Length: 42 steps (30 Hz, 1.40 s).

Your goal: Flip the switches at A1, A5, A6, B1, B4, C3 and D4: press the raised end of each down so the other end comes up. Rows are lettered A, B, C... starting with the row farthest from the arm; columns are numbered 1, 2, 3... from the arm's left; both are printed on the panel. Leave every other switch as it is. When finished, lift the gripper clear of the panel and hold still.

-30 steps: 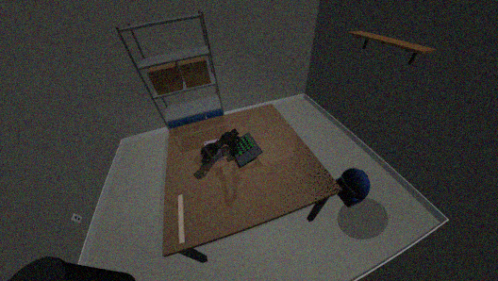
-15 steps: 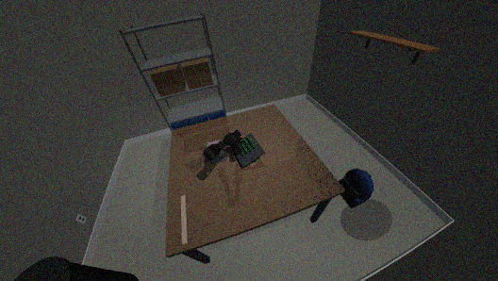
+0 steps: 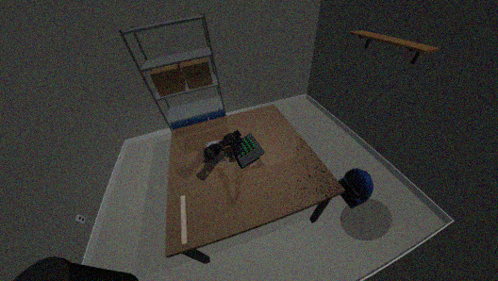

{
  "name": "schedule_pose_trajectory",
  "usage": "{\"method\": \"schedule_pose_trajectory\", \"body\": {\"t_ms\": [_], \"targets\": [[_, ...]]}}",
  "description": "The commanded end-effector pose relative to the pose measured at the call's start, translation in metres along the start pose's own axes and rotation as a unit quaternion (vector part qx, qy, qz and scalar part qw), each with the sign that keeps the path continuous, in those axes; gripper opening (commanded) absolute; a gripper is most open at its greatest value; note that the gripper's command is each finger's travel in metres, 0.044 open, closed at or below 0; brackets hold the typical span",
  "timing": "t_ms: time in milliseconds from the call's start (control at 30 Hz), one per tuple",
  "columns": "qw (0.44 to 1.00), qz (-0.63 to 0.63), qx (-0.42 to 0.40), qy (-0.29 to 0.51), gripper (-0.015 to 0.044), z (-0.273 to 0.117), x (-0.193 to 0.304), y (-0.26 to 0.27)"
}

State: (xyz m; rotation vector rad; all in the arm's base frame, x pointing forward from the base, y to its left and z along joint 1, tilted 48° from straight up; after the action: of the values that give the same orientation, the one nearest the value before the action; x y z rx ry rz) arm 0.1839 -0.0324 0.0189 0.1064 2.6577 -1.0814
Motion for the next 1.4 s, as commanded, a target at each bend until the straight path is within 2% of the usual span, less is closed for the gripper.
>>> {"method": "schedule_pose_trajectory", "body": {"t_ms": [0, 333, 533, 600, 767, 967, 1367], "targets": [[1.0, -0.003, 0.001, 0.001, 0.0, 0.001, 0.001, 0.0], [1.0, 0.0, 0.0, 0.0, 0.0, 0.0, -0.001, 0.0], [1.0, -0.003, 0.0, 0.014, 0.0, -0.055, -0.003, 0.003], [1.0, -0.003, 0.002, 0.015, 0.0, -0.063, -0.003, 0.002], [1.0, -0.003, 0.002, 0.015, 0.0, -0.064, -0.01, 0.005], [1.0, -0.002, 0.002, 0.013, 0.0, -0.068, -0.065, 0.031], [1.0, -0.002, 0.002, 0.013, 0.0, -0.068, -0.067, 0.032]]}}
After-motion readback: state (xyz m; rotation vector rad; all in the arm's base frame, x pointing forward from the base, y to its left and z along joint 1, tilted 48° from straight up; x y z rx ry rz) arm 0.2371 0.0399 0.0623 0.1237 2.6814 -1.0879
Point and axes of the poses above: the point midway between the two fingers, 35 mm back from their tips, its own z axis out along the fingers, its own y axis across the jaws, x = y × z, the point moved 5 cm from there along -z, back along the fingers, and after that the axes turned 14 degrees about z, right-handed, at the moved point
